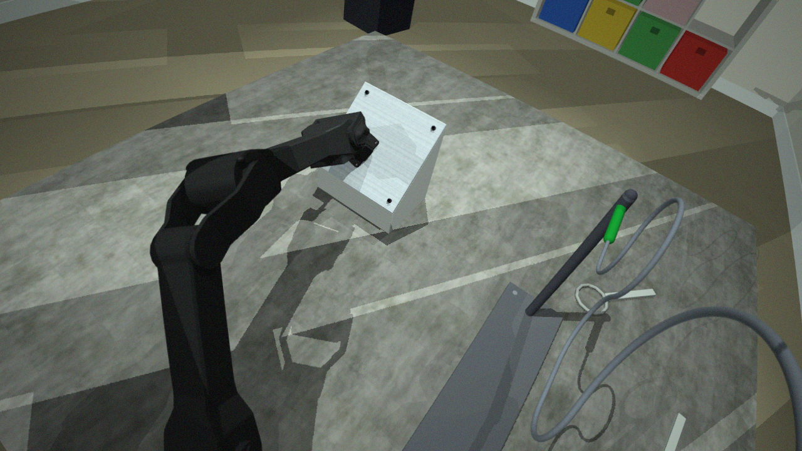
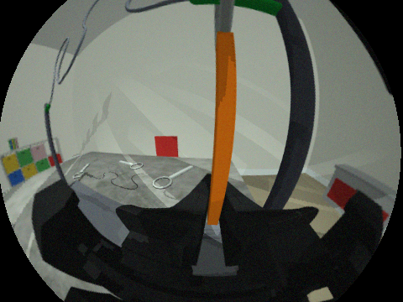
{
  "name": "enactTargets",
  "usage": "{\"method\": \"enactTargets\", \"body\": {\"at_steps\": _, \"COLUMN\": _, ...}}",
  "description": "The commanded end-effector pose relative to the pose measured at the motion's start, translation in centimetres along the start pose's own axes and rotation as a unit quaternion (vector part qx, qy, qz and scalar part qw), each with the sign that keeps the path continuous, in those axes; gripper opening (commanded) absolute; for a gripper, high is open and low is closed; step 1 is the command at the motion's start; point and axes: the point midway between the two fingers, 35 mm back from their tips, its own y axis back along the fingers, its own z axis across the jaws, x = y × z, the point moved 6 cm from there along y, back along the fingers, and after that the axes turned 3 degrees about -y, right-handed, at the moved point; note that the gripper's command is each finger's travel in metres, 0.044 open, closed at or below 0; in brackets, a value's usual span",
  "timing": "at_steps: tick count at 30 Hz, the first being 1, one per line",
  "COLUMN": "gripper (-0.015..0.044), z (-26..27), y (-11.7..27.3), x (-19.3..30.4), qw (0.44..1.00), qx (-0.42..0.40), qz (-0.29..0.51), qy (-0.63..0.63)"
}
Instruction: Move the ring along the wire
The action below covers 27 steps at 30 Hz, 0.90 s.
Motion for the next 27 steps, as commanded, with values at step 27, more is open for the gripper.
{"method": "enactTargets", "body": {"at_steps": 27, "gripper": -0.015, "z": 0.3, "y": 0.0, "x": -2.1, "qw": 1.0, "qx": -0.002, "qz": 0.0, "qy": 0.003}}
